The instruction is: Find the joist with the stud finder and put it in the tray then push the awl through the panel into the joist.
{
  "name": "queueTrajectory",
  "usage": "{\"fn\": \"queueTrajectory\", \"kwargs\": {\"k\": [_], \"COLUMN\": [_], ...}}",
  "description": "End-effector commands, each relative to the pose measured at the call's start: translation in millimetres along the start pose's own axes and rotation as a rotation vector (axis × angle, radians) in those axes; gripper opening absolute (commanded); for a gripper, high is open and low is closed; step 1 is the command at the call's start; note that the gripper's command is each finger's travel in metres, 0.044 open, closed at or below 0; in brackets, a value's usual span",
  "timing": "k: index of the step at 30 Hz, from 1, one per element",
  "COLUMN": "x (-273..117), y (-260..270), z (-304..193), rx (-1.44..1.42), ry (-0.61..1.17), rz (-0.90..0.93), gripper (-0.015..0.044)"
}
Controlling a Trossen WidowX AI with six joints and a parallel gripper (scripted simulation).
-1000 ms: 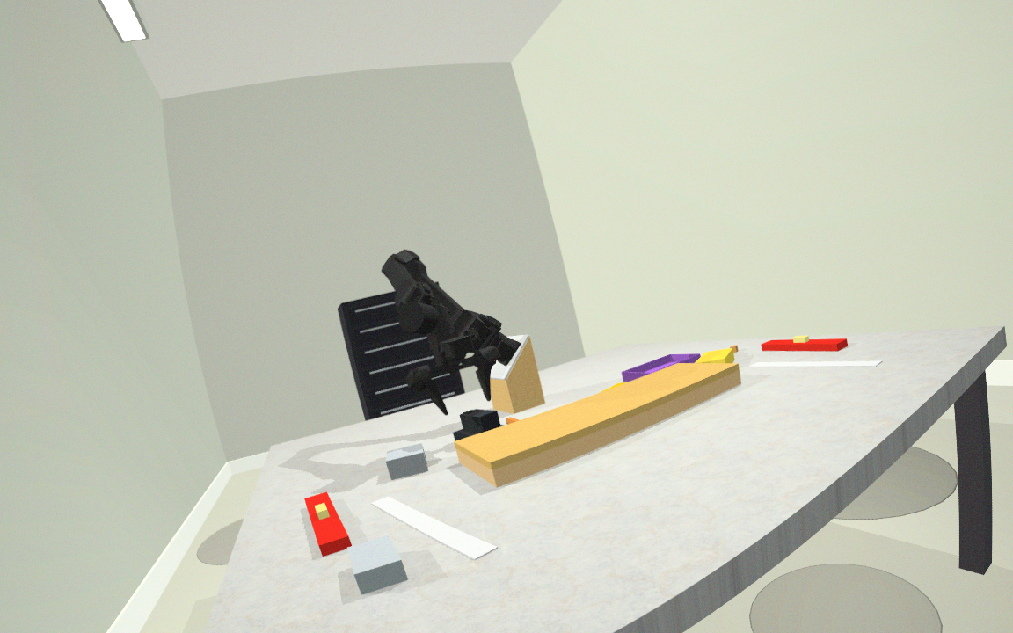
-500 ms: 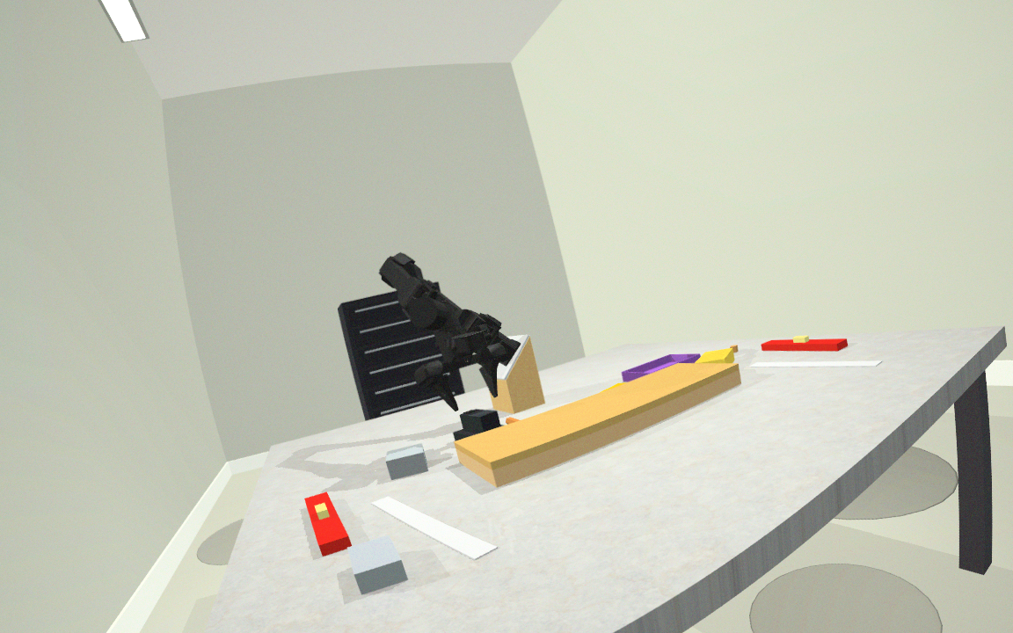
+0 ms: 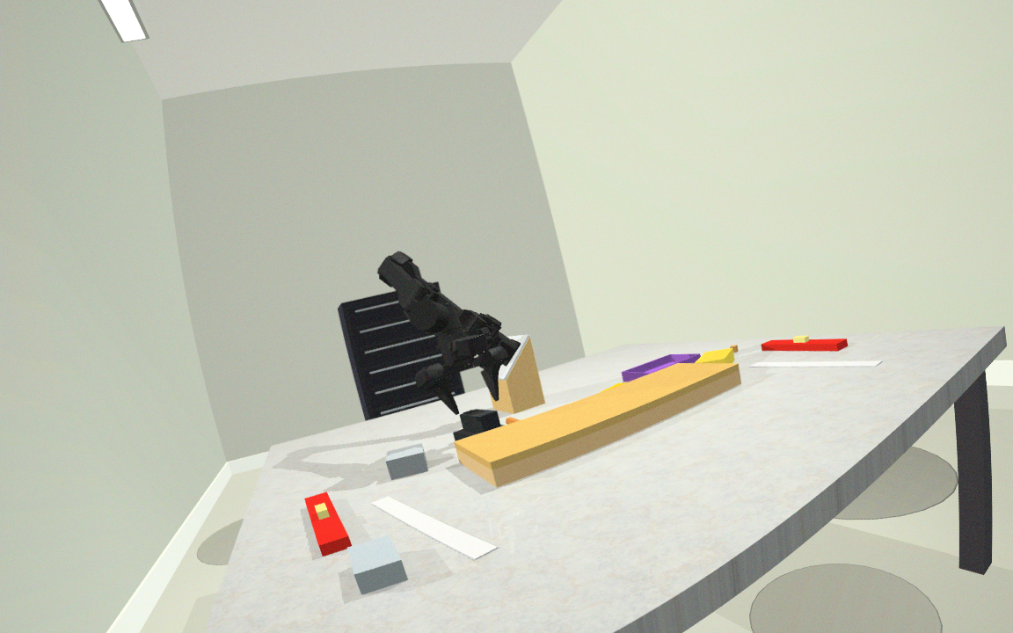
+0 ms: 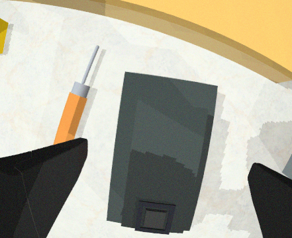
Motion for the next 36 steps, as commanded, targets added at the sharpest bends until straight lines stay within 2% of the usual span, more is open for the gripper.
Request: {"fn": "queueTrajectory", "kwargs": {"k": [1,26,29,36], "x": [6,42,42,42], "y": [2,5,5,5], "z": [-1,-13,-13,-13], "rx": [-0.007,-0.009,-0.009,-0.009], "ry": [0.001,0.002,0.002,0.002], "rz": [0.01,0.005,0.005,0.005], "gripper": [0.044,0.044,0.0361,0.0315]}}
Point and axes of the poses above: the point midway between the two fingers, 35 mm back from their tips, its own x axis out along the fingers, its own y axis across the jaws, z = x × y, the point moved 6 cm from there along -x, back along the fingers, and after that the axes turned 10 degrees about -x, right-handed, at the moved point
